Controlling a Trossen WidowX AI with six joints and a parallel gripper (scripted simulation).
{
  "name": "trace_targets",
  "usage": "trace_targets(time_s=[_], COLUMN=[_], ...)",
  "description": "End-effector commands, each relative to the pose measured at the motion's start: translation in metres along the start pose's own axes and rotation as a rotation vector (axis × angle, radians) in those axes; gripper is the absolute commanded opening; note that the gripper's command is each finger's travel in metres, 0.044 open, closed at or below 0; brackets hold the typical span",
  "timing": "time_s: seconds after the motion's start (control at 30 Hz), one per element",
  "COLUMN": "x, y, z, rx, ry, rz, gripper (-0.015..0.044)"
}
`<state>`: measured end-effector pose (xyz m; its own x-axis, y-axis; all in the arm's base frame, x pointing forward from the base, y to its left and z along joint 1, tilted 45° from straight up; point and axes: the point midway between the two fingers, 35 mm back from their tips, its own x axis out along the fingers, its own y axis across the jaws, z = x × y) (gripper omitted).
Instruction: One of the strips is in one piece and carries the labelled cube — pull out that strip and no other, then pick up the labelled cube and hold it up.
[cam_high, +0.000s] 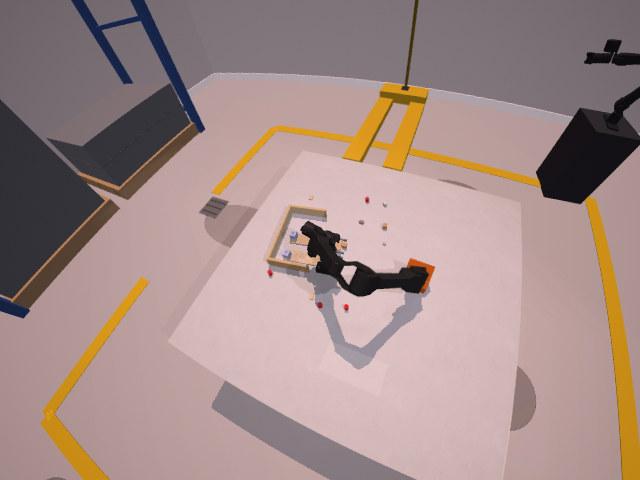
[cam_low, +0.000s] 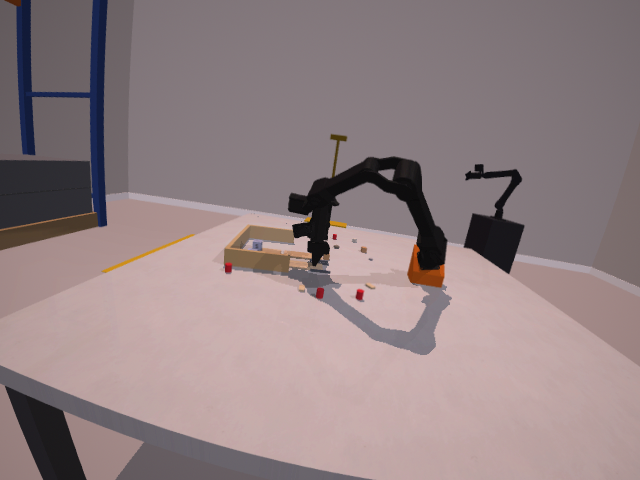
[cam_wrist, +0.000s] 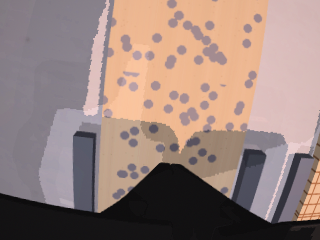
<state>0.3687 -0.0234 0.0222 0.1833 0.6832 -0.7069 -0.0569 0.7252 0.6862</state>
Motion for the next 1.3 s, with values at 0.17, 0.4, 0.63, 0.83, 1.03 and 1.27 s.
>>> trace_targets(time_s=[0.17, 0.4, 0.63, 0.83, 1.03, 1.27], x=[0.003, 0.003, 0.004, 0.004, 0.004, 0.005], y=[0.0, 0.0, 0.0, -0.001, -0.001, -0.001], z=[-0.013, -0.025, -0.036, -0.045, -0.054, -0.064], rx=[0.003, 0.004, 0.004, 0.005, 0.005, 0.006], ry=[0.004, 0.005, 0.006, 0.006, 0.006, 0.007], rz=[0.004, 0.004, 0.004, 0.004, 0.004, 0.004], gripper=[0.0, 0.0, 0.0, 0.0, 0.0, 0.0])
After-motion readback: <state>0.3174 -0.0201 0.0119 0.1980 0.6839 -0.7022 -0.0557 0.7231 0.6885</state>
